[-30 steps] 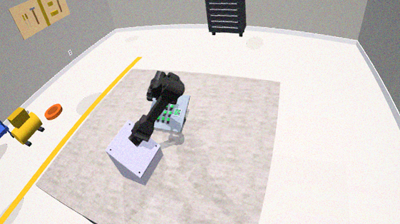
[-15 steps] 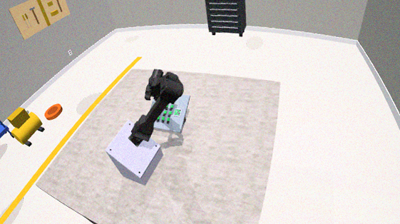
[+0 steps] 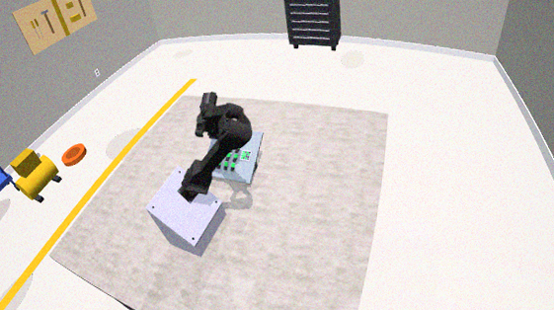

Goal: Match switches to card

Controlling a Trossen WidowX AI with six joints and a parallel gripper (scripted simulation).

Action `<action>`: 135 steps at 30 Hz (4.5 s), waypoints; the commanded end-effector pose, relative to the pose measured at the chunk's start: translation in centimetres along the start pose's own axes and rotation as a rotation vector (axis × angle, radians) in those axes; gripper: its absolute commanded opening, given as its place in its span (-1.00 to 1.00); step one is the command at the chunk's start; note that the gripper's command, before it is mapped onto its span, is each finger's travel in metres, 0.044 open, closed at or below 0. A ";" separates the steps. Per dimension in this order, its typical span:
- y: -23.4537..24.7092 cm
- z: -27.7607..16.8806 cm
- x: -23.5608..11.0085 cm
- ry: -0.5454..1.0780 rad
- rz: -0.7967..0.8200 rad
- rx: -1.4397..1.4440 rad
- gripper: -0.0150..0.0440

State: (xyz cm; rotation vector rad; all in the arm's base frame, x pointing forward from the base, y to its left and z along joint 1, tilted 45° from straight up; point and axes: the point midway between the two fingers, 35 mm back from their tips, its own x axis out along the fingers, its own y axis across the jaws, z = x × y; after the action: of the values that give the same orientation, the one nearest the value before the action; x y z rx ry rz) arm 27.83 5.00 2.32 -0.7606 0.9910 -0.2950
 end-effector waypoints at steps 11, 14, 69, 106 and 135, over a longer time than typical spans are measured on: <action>-0.2 -0.6 3.4 0.026 -0.006 0.004 -0.49; -0.2 -0.6 3.7 0.026 -0.006 0.004 -0.49; -0.2 -0.7 6.0 0.025 -0.007 0.004 -0.49; -0.1 -0.7 -0.1 0.001 -0.004 0.003 -0.49; -3.5 -2.7 4.1 -0.026 -0.008 0.001 -0.49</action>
State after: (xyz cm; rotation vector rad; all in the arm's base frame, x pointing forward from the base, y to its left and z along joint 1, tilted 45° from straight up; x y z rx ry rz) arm 27.89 -0.47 1.90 -0.7599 0.9576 -0.2957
